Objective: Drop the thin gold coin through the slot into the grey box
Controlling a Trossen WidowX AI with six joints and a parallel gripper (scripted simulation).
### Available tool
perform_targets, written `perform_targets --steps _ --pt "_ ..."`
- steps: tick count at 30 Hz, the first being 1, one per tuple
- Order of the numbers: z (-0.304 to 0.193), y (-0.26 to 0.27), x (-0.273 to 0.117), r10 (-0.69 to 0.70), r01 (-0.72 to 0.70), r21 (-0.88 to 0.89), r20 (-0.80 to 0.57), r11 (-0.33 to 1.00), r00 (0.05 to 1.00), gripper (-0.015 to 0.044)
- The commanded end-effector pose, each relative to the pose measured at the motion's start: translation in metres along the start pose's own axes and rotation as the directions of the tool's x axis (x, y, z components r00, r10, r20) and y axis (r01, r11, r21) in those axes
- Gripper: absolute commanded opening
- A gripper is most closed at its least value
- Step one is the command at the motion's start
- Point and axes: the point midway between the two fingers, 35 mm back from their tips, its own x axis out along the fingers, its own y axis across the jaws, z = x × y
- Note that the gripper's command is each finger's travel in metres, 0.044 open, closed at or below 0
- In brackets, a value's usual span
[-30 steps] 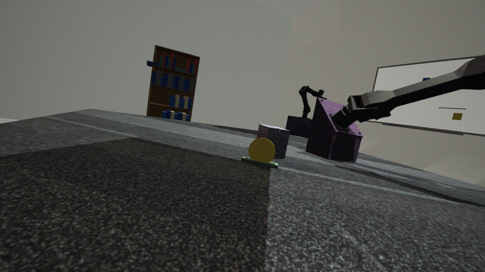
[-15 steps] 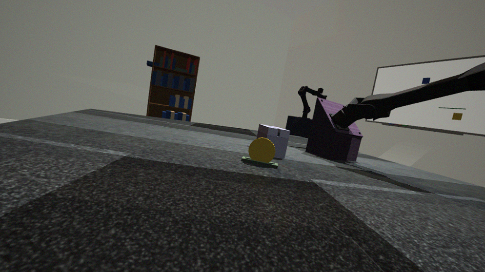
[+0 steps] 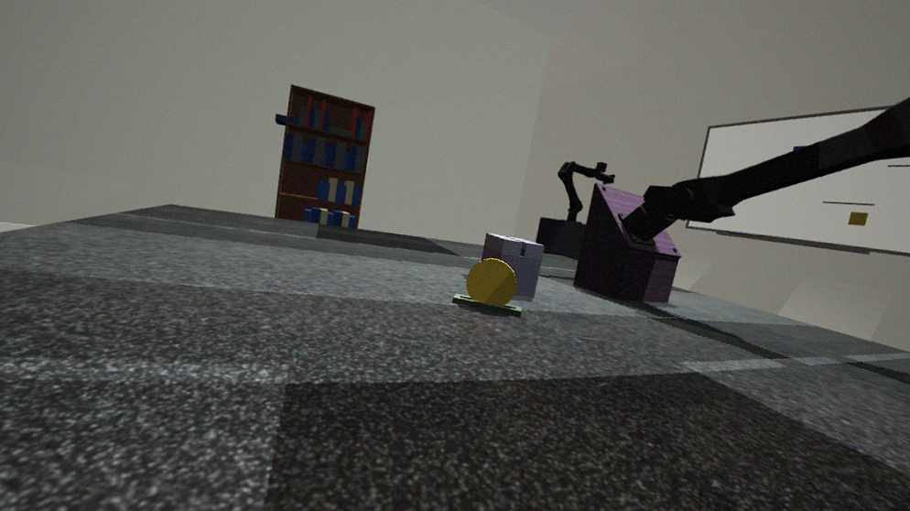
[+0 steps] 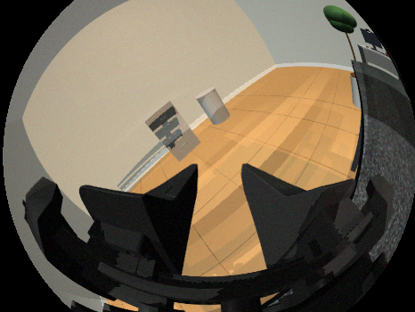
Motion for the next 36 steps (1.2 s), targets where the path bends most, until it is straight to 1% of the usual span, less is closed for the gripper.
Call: perform_targets --steps 1,5,9,13,18,21,24,28,36 --pt "0.015 -0.052 0.017 -0.073 0.068 -0.139 -0.033 0.988 0.997 0.0161" --pt "0.037 -0.105 0.027 -0.155 0.134 -0.269 -0.057 0.954 0.986 0.0161" --pt "0.052 -0.139 0.031 -0.205 0.169 -0.351 -0.068 0.921 0.976 0.0161" --pt "0.081 -0.193 0.030 -0.294 0.228 -0.452 -0.080 0.862 0.953 0.0161" --pt "0.107 -0.232 0.024 -0.358 0.268 -0.497 -0.095 0.825 0.929 0.0161" --pt "0.120 -0.266 0.016 -0.429 0.307 -0.528 -0.124 0.792 0.895 0.0161" --pt "0.137 -0.308 0.001 -0.517 0.357 -0.557 -0.157 0.750 0.842 0.0161" --pt "0.165 -0.364 -0.030 -0.636 0.433 -0.579 -0.202 0.691 0.745 0.0161" --pt "0.214 -0.459 -0.120 -0.818 0.604 -0.559 -0.305 0.568 0.487 0.0161"
